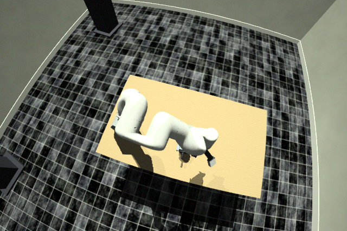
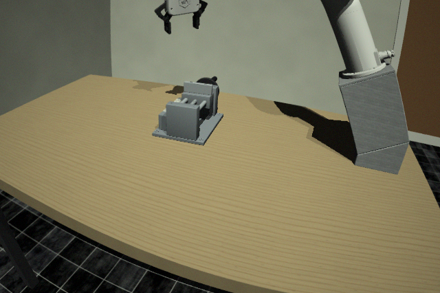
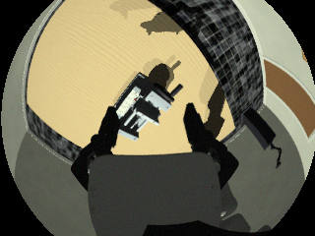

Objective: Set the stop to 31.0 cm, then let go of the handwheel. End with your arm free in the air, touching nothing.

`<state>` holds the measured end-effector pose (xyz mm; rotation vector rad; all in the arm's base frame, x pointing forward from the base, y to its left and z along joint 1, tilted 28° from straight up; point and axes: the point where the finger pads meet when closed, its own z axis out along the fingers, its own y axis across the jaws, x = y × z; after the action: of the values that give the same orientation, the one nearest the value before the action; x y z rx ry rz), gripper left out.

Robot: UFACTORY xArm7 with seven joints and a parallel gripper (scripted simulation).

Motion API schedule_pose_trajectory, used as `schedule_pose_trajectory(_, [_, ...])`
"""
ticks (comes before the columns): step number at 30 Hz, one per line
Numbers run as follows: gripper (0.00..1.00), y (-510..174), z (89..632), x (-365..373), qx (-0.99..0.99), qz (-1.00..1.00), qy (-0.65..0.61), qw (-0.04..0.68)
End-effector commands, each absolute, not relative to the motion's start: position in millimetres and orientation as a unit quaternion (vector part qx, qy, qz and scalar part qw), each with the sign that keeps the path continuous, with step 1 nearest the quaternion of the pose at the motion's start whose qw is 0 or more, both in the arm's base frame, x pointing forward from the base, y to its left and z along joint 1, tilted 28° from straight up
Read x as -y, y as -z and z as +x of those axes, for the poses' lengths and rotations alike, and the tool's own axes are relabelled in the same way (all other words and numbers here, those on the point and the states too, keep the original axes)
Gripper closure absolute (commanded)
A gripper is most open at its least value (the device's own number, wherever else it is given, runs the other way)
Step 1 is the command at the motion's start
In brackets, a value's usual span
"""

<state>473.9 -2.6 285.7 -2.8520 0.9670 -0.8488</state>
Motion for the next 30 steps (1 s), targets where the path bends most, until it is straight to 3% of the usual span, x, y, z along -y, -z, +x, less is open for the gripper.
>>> schedule_pose_trajectory(1, [0.0, -268.2, 464.4, 25.2, -0.383, -0.886, 0.259, 0.04])
schedule_pose_trajectory(30, [0.0, -241.6, 449.0, 45.5, -0.474, -0.845, 0.234, 0.085])
